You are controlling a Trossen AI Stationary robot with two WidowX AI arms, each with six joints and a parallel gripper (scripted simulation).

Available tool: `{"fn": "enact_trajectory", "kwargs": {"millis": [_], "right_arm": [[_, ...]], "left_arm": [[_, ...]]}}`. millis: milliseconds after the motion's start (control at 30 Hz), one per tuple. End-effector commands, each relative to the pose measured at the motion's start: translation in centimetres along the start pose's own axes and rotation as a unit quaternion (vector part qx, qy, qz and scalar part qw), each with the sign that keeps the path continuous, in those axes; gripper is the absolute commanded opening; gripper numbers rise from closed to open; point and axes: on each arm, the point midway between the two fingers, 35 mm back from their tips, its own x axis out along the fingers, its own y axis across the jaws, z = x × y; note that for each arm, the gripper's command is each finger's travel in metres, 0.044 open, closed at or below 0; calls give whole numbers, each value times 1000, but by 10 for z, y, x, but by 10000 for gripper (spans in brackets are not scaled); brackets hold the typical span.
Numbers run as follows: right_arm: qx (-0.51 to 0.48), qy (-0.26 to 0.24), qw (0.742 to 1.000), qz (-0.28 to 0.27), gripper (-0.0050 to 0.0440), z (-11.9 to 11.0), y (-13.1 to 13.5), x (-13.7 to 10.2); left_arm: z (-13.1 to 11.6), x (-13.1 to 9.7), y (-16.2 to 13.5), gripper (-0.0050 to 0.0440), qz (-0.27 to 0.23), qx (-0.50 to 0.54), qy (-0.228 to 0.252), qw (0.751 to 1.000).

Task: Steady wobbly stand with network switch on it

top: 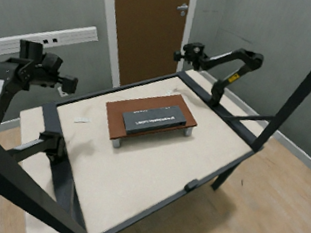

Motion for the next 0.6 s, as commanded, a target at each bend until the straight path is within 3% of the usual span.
{"fn": "enact_trajectory", "kwargs": {"millis": [0, 567], "right_arm": [[11, -12, 1000, -1, 400, 11, 0, -1], [14, -15, 1000, -1, 400, 14, 0, -1]], "left_arm": [[3, -2, 0, 400, 0, 1, -5, 1000], [5, -3, 0, 400, 1, 1, -8, 1000]]}}
